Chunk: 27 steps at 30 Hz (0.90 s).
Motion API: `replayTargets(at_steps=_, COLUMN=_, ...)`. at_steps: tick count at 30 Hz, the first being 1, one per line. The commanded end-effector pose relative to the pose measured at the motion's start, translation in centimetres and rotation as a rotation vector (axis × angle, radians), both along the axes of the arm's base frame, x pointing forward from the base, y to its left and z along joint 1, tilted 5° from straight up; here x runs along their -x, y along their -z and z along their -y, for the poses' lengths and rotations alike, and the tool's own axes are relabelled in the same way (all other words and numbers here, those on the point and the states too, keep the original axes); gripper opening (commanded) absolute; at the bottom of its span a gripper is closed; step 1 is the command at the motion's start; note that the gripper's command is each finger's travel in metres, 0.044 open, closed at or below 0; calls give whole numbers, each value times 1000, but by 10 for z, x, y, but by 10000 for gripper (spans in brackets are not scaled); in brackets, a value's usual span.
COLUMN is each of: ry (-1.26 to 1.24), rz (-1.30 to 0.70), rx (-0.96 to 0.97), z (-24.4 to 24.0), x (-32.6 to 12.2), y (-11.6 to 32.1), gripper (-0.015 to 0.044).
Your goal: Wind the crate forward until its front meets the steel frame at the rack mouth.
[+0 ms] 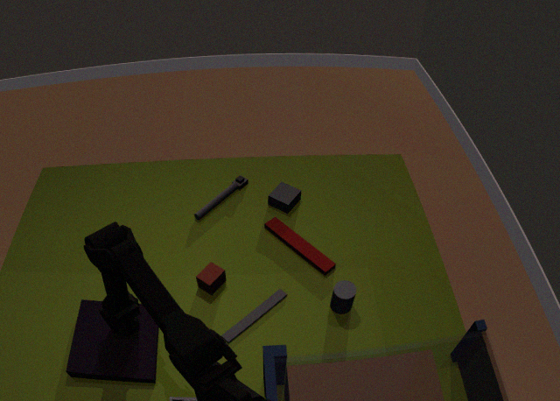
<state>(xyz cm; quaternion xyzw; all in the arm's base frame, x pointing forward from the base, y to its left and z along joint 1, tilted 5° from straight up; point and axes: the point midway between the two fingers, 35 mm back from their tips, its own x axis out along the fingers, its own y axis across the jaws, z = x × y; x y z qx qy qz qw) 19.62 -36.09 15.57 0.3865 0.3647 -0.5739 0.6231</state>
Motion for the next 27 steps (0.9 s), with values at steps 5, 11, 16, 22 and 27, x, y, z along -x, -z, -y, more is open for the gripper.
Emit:
replayTargets(at_steps=5, ry=-34, rz=19, rx=-33, z=-22, x=-20, y=2, gripper=0)
replayTargets(at_steps=11, ry=-34, rz=20, rx=-34, z=-29, x=-24, y=1, gripper=0)
replayTargets(at_steps=16, ry=-34, rz=20, rx=-34, z=-35, x=-27, y=1, gripper=0)
replayTargets(at_steps=22, ry=-34, rz=21, rx=-35, z=-42, x=-30, y=1, gripper=0)
replayTargets(at_steps=27, ry=-34, rz=21, rx=-36, z=-48, x=-33, y=0, gripper=0)
